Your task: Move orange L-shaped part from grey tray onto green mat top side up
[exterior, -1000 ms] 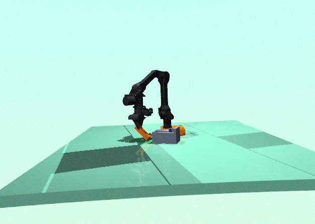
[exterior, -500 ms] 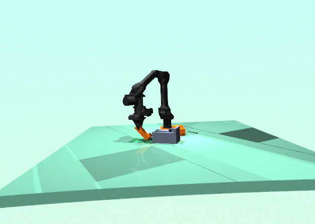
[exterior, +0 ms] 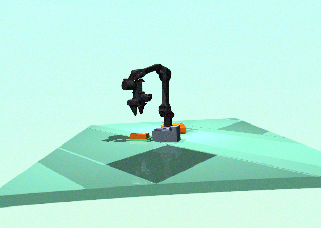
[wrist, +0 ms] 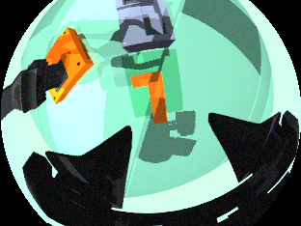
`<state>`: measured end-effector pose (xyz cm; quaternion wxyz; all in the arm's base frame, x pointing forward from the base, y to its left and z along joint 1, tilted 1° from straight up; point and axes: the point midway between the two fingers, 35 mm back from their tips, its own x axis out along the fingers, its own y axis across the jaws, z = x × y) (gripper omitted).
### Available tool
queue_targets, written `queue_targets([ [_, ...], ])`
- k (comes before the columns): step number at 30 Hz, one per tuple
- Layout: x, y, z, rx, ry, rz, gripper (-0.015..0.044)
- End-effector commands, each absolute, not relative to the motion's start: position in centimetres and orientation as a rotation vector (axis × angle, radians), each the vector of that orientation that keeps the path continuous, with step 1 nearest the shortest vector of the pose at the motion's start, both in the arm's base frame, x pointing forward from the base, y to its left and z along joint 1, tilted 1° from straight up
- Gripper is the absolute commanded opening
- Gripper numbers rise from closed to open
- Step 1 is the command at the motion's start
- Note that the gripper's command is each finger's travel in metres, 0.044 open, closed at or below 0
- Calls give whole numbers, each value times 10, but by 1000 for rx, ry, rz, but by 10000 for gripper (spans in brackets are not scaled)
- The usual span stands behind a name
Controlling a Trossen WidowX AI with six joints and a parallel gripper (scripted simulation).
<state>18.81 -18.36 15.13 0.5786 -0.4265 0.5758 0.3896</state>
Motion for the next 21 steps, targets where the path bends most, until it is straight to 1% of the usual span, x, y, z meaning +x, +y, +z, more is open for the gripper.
queue_targets([
  [1,185,-180,162,-989,1347,927,400],
  [21,188,-183,157,-1002,1346,906,400],
])
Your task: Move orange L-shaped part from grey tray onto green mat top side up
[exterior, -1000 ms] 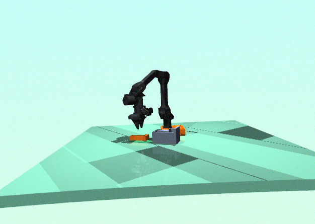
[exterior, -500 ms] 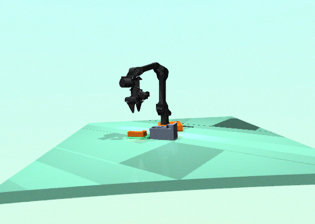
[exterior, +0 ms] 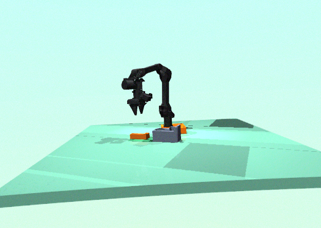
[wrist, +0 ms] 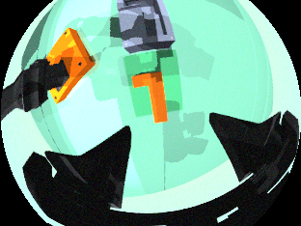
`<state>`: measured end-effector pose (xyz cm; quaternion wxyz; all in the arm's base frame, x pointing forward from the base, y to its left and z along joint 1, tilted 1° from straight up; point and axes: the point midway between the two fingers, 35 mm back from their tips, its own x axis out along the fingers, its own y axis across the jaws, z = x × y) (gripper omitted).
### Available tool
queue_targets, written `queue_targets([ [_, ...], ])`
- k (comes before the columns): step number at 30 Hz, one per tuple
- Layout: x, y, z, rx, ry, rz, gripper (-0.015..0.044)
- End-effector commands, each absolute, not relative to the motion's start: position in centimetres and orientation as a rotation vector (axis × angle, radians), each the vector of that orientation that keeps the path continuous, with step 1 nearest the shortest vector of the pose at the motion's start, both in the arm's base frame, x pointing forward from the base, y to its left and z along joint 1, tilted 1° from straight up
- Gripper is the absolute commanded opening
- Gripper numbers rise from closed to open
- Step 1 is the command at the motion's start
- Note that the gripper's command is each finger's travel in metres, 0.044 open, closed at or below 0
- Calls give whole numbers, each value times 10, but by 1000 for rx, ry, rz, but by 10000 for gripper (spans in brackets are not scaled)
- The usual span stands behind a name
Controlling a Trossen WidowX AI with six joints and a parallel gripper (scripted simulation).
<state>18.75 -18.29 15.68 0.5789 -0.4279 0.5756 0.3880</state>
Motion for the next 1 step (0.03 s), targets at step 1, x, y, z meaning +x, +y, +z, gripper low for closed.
queue_targets([
  [1,188,-183,157,-1002,1346,906,400],
])
